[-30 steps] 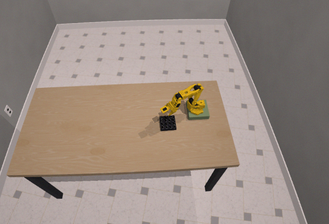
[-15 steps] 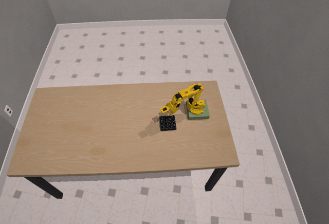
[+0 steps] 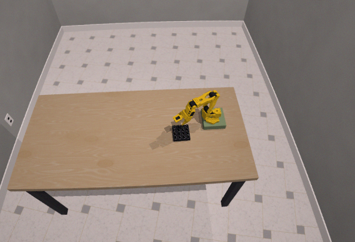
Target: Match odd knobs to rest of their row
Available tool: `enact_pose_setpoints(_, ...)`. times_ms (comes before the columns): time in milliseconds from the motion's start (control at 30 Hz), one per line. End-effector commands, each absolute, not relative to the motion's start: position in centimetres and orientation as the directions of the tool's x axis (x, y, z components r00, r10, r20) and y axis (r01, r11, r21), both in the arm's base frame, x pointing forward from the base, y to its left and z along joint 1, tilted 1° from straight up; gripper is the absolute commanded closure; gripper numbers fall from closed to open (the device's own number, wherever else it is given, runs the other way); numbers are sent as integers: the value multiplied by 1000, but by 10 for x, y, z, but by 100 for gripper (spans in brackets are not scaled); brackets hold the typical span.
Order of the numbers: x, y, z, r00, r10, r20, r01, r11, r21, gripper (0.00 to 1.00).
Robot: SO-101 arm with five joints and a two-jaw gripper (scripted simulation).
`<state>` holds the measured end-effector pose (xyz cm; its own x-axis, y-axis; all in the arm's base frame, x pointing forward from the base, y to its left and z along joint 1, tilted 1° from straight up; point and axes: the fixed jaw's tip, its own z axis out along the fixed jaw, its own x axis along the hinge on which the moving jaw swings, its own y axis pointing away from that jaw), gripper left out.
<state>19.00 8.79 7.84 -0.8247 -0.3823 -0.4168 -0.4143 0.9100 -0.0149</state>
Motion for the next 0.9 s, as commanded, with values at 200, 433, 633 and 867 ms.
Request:
enact_pose_setpoints(200,192,91,80,-821,-378,-427,-414,910,-11,60)
enact_pose_setpoints(433,192,91,80,-821,-378,-428,-414,910,-11,60)
enact_pose_setpoints(633,195,92,82,-818,-377,-435,-414,910,-11,60)
enact_pose_setpoints(867,196,92,83,-816,-376,-439,-414,910,-11,60)
